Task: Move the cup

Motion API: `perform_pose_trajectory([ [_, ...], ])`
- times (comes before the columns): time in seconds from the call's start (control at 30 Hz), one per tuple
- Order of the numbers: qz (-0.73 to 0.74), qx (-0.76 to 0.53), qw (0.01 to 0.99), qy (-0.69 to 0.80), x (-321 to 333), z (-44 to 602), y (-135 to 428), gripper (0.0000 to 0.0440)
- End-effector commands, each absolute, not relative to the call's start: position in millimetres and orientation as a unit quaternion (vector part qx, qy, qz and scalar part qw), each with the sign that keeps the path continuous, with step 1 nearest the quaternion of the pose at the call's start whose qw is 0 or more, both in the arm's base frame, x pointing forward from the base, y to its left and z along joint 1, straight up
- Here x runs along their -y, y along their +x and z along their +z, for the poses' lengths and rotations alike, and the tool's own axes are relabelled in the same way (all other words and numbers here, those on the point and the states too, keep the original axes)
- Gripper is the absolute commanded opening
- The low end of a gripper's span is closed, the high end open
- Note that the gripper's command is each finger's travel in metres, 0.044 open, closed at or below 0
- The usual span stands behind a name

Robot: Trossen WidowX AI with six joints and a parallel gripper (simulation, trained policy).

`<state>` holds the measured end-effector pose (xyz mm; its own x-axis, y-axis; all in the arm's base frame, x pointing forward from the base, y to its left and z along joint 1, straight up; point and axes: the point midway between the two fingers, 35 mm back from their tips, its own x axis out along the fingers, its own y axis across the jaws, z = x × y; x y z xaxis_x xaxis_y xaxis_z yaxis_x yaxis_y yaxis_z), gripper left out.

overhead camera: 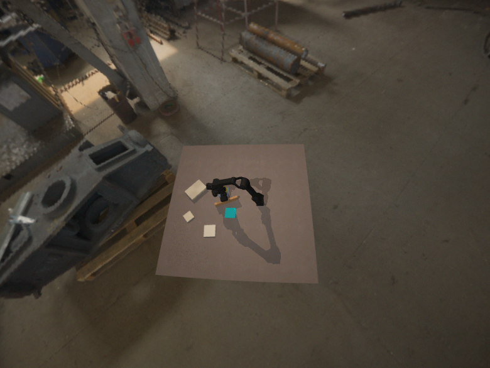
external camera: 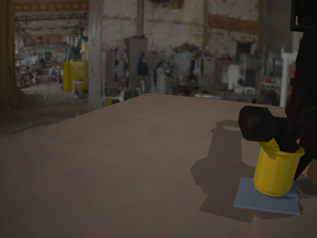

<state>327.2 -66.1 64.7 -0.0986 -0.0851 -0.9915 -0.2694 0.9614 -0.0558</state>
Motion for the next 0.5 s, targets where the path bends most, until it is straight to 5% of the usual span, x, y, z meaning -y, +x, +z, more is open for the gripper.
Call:
perform_pose_trajectory([
  [0.0,0.083,-0.733,0.663,-0.129,63.2,73.6,328.6,0.0014],
  [0.47,0.116,-0.718,0.67,-0.149,34.0,111.8,327.7,0.0019],
])
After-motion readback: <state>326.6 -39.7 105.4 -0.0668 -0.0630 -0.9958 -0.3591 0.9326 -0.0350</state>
